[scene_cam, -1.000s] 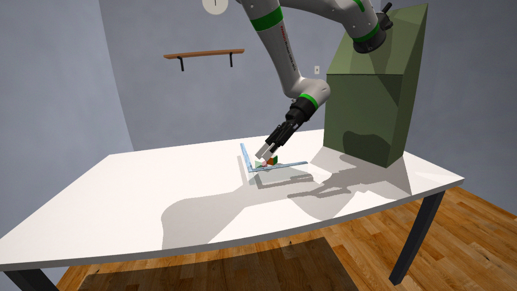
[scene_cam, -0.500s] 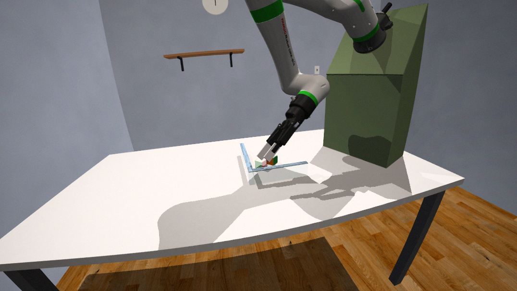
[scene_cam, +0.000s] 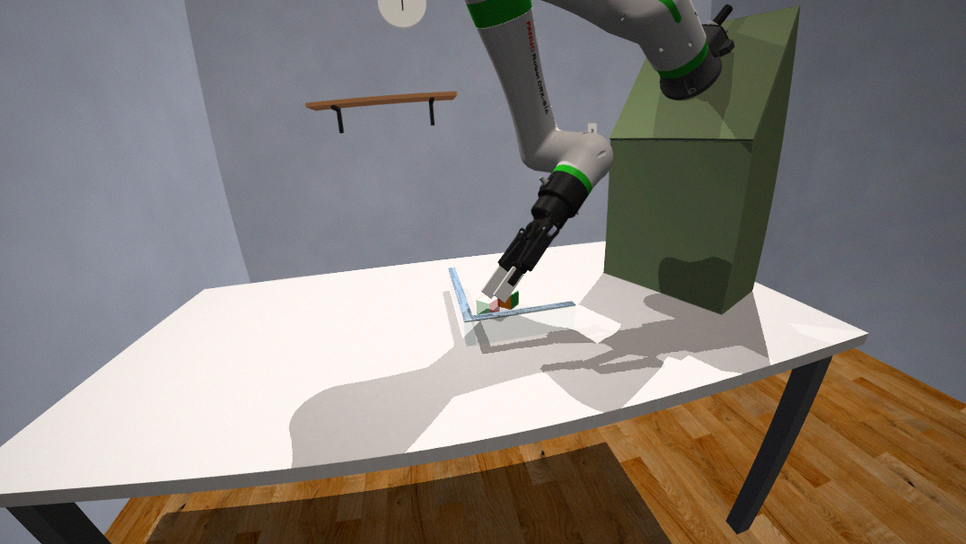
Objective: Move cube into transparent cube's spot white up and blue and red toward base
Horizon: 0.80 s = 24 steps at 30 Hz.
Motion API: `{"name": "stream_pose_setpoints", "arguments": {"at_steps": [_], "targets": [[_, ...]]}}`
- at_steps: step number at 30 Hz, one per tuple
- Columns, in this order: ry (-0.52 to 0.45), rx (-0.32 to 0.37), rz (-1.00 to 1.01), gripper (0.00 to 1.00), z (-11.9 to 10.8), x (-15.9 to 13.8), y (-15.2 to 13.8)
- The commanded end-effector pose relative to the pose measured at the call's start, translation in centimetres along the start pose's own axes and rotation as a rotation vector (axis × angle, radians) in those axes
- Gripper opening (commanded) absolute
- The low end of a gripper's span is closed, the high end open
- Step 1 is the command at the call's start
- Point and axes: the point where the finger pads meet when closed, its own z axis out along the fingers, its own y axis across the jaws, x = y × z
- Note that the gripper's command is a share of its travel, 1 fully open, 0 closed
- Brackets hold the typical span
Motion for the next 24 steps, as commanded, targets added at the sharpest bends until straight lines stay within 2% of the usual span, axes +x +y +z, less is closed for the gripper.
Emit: {"name": "stream_pose_setpoints", "arguments": {"at_steps": [1,24], "targets": [[0.785,0.342,0.039,0.41,-4.20,3.12,-4.98],[0.785,0.342,0.039,0.41,-4.59,3.44,-5.45]]}}
